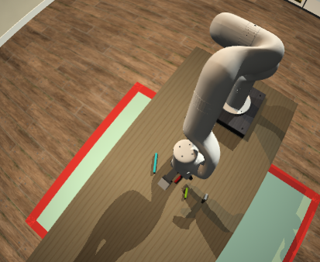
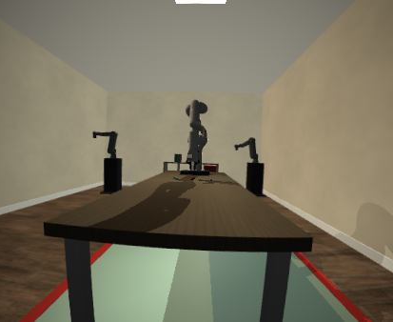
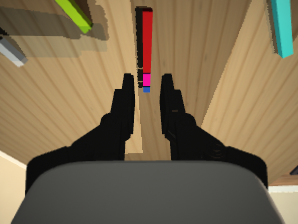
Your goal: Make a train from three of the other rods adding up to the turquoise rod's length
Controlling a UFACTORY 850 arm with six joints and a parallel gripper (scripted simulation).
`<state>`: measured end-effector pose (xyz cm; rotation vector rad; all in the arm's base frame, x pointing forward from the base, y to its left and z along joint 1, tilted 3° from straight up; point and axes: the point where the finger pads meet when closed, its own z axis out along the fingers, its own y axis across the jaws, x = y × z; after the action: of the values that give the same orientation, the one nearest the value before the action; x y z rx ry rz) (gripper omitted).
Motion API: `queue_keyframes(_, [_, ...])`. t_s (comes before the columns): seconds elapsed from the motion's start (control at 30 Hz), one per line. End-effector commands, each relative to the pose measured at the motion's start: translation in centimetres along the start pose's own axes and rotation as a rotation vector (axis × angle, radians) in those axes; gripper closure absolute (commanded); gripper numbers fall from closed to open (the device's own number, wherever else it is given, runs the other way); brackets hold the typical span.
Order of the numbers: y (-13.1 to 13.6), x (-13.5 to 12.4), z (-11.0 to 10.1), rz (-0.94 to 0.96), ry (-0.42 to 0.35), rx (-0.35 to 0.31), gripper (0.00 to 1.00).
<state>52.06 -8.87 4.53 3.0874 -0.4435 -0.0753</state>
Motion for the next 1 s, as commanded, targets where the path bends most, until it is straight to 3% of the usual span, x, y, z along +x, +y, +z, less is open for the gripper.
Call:
queue_keyframes(0.0, [0.0, 0.05, -0.94, 0.0, 0.001, 0.0, 0.76])
queue_keyframes(0.1, [0.0, 0.05, -1.02, 0.0, 0.001, 0.0, 0.76])
queue_keyframes(0.13, [0.0, 0.05, -1.02, 0.0, 0.001, 0.0, 0.0])
queue_keyframes(0.97, [0.0, 0.05, -1.51, 0.0, 0.001, 0.0, 0.0])
